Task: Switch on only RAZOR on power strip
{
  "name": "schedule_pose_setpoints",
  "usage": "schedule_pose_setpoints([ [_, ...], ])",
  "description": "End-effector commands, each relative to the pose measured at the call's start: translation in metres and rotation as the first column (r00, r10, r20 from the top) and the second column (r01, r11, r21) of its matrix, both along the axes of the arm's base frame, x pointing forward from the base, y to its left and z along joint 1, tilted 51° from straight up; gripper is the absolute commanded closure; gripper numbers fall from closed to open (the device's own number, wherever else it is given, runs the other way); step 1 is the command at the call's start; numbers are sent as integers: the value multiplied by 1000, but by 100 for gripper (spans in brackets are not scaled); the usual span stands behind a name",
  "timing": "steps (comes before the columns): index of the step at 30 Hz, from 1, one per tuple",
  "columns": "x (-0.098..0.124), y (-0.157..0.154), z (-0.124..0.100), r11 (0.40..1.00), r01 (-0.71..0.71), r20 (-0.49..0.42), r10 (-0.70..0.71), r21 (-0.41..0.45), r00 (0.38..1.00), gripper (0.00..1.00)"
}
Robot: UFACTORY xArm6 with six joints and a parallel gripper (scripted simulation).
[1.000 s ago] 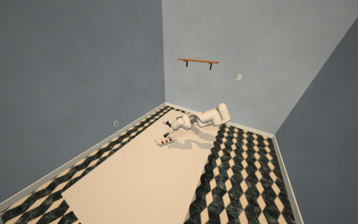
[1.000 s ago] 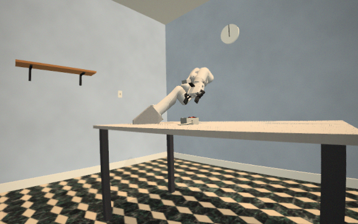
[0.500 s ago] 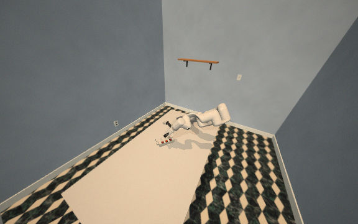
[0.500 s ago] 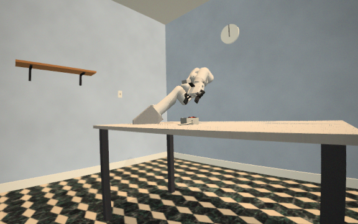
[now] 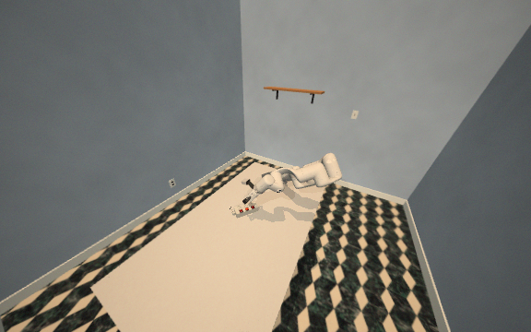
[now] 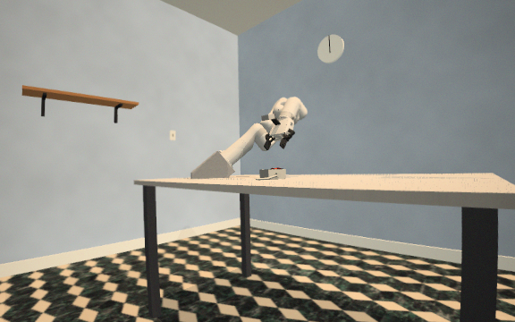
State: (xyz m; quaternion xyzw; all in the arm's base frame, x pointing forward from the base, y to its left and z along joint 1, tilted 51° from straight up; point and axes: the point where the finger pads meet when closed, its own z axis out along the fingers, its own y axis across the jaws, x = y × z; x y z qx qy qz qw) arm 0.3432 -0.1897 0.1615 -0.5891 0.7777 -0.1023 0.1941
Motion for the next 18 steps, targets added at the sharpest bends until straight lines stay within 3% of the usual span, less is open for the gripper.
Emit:
schedule_pose_setpoints([
  [1,0,-1,1,1000,1,2,-1,-2,1000,0],
  [11,0,-2,0,1000,-2,-2,2,5,1000,0],
  [15,-7,-13,-13,990,-49,-33,54,131,998,0],
  [17,-7,-13,-13,990,-49,-33,54,131,998,0],
  [18,-10,-17,-17,980,-71,-31,78,187,997,0],
])
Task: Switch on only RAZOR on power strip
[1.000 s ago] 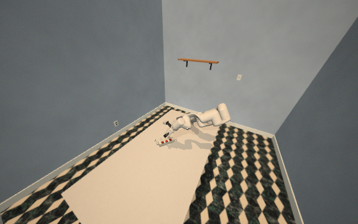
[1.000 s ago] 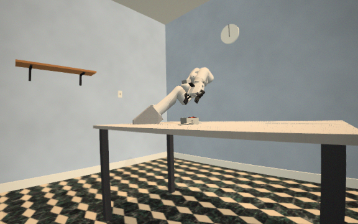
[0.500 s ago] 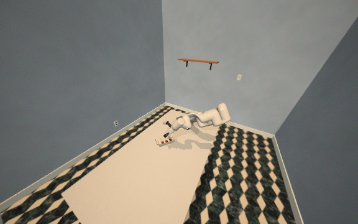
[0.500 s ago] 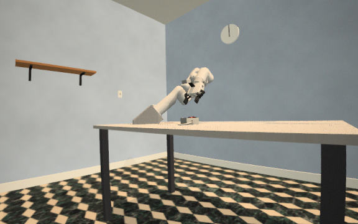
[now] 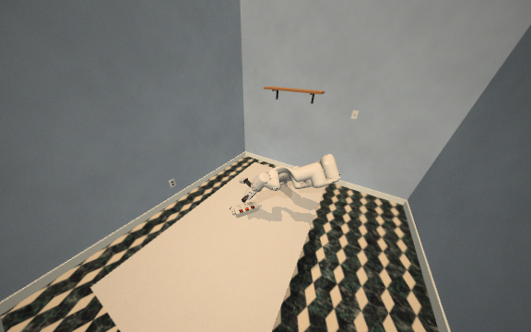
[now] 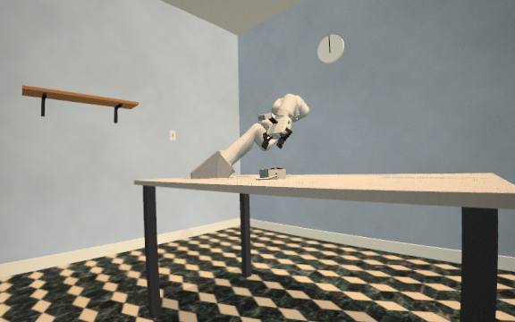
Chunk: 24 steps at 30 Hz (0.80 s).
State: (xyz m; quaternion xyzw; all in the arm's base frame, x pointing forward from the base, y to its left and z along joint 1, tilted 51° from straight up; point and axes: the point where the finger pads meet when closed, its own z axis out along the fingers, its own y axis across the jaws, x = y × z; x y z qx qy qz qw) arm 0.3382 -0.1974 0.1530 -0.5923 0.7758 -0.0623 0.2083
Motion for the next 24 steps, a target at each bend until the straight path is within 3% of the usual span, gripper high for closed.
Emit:
schedule_pose_setpoints([
  [1,-7,-15,-11,982,-72,3,73,173,997,0],
  [3,-7,-15,-11,982,-72,3,73,173,997,0],
  [4,-9,-20,-13,967,-99,28,95,234,995,0],
  [9,-11,-26,-14,948,-127,64,113,291,991,0],
  [14,-15,-42,-10,894,-203,187,137,399,973,0],
  [24,-17,-49,-7,874,-233,241,138,427,961,0],
])
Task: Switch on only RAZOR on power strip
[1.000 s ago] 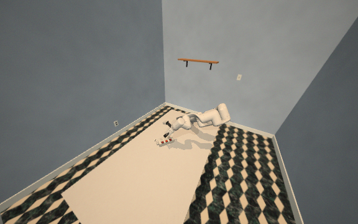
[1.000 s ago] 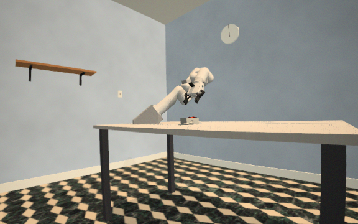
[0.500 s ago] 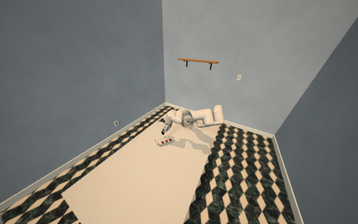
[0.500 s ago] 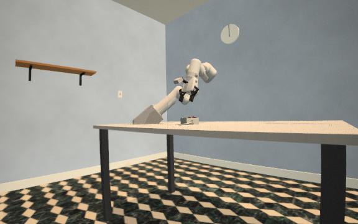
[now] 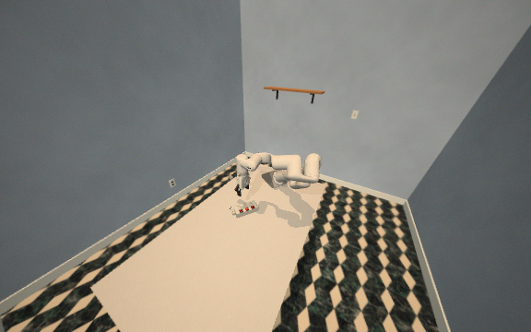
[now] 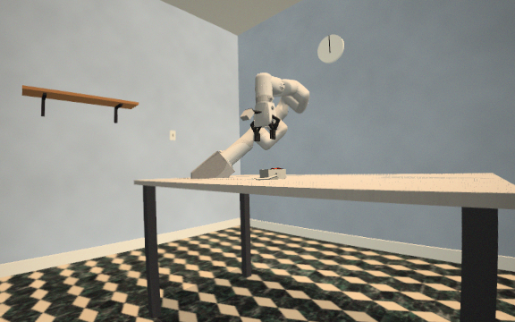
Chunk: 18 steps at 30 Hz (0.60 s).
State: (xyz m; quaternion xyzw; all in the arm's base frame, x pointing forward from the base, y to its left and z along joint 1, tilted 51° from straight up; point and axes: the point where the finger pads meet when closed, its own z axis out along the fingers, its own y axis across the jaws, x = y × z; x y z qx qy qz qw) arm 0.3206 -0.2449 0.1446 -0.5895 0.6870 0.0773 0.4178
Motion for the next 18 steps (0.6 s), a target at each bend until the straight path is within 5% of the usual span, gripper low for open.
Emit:
schedule_pose_setpoints([
  [1,0,-2,1,1000,-7,8,7,10,1000,0],
  [14,1,-2,1,1000,-13,13,13,5,1000,0],
  [18,14,2,0,992,-105,99,112,-73,989,0],
])
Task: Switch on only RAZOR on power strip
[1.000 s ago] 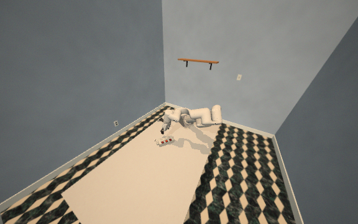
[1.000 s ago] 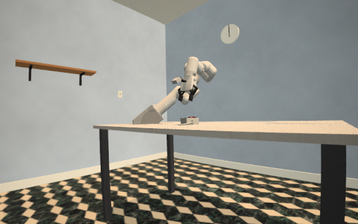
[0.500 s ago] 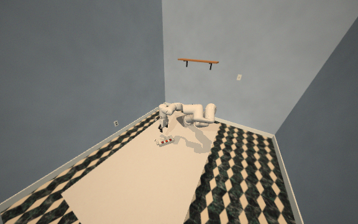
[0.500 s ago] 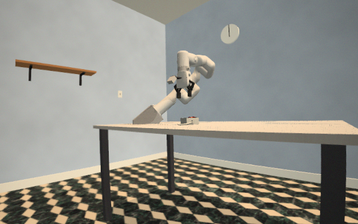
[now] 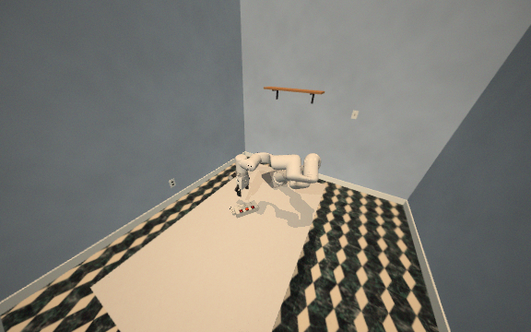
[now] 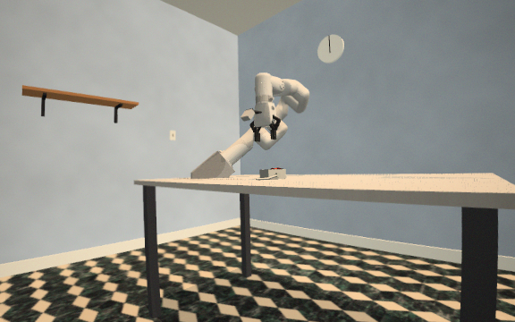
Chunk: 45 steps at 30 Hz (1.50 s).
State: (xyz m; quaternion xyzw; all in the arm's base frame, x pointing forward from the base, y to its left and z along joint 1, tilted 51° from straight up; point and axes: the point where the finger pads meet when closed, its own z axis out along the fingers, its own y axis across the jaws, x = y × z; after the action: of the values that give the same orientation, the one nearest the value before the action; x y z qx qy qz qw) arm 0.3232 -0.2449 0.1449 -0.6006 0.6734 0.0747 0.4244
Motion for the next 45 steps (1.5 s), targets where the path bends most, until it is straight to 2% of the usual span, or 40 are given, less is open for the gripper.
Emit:
schedule_pose_setpoints([
  [1,17,4,-1,987,-117,115,129,-105,985,0],
  [6,52,19,-5,933,-251,237,313,-259,920,0],
  [8,52,19,-5,933,-251,237,313,-259,920,0],
  [9,58,22,-6,885,-310,290,416,-347,862,0],
  [12,72,30,-8,841,-348,320,492,-414,809,0],
  [16,76,32,-9,754,-386,361,614,-531,702,0],
  [17,76,32,-9,742,-388,366,629,-547,686,100],
  [45,76,32,-9,742,-388,366,629,-547,686,100],
])
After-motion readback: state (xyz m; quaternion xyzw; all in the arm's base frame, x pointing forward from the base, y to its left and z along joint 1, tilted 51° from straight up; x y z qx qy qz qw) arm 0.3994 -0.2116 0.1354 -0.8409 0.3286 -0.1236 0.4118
